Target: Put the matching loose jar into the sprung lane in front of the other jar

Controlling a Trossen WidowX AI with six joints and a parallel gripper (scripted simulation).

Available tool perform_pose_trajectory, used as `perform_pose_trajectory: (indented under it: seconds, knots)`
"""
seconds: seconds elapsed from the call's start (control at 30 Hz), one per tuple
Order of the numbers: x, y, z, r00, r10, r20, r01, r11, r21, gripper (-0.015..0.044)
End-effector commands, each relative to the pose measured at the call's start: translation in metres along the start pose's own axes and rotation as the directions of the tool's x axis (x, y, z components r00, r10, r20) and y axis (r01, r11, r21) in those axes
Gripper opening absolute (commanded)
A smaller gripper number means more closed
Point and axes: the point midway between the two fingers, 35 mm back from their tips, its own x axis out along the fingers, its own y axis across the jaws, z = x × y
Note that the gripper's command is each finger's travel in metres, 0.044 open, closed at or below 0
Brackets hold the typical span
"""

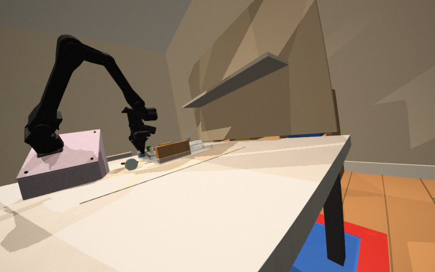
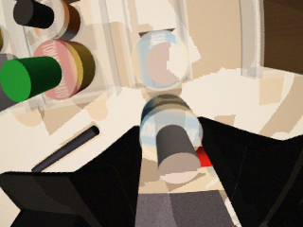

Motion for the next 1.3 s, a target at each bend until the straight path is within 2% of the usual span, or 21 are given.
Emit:
perform_pose_trajectory:
  seconds: [0.0,1.27]
  knots:
    - [0.0,0.0,0.003,1.0,-0.004,0.003,0.004,1.0,-0.003,0.0]
    - [0.0,-0.001,0.019,1.0,-0.004,0.004,0.004,1.0,-0.002,0.0]
